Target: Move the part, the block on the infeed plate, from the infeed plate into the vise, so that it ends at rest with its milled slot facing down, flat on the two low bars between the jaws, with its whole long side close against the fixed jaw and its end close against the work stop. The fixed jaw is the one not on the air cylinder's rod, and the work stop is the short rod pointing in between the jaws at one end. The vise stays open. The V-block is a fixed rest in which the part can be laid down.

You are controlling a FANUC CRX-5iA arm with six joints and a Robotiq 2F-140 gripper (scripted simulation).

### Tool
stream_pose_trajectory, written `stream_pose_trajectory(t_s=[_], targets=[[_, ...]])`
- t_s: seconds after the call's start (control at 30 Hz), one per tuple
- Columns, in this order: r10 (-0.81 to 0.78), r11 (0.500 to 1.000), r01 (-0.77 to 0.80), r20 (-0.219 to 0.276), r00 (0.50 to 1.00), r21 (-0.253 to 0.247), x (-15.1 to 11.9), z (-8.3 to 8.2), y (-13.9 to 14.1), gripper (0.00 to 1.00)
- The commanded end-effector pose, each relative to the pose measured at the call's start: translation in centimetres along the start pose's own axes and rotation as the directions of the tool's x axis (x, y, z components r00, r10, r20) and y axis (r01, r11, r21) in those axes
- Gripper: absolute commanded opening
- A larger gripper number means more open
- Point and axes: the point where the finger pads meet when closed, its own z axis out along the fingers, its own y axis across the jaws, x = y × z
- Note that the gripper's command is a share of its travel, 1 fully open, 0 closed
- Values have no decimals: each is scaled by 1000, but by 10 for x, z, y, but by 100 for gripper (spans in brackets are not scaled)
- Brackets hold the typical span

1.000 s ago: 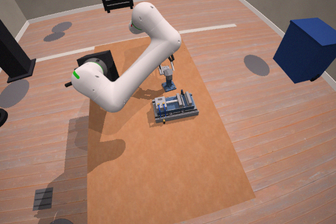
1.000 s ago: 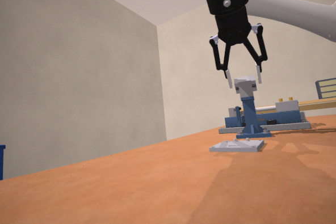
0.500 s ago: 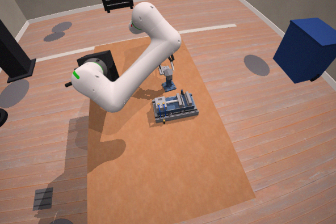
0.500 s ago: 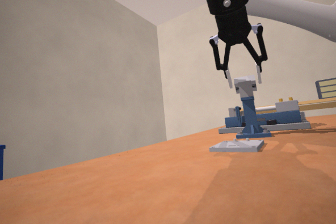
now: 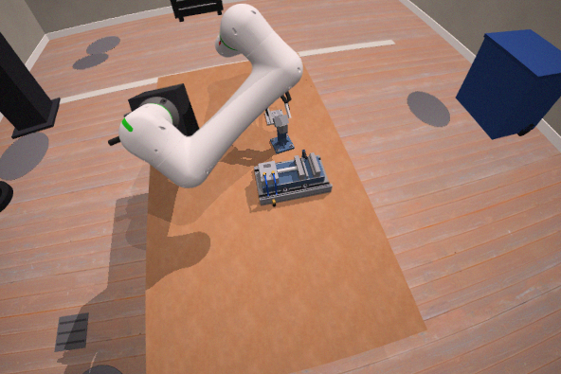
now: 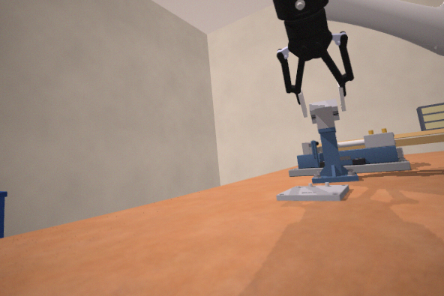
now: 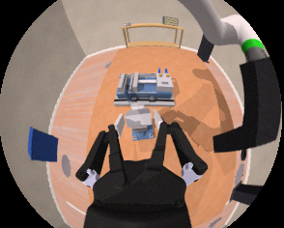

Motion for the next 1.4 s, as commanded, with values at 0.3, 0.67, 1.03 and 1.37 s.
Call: stream_pose_trajectory(t_s=[0.3,0.67,1.03,1.37], targets=[[0,1000,0,6,1000,0,-2,2,0,51],[0,1000,0,32,999,0,-1,2,0,51],[0,1000,0,67,998,0,0,2,0,51],[0,1000,0,108,994,0,1,2,0,51]])
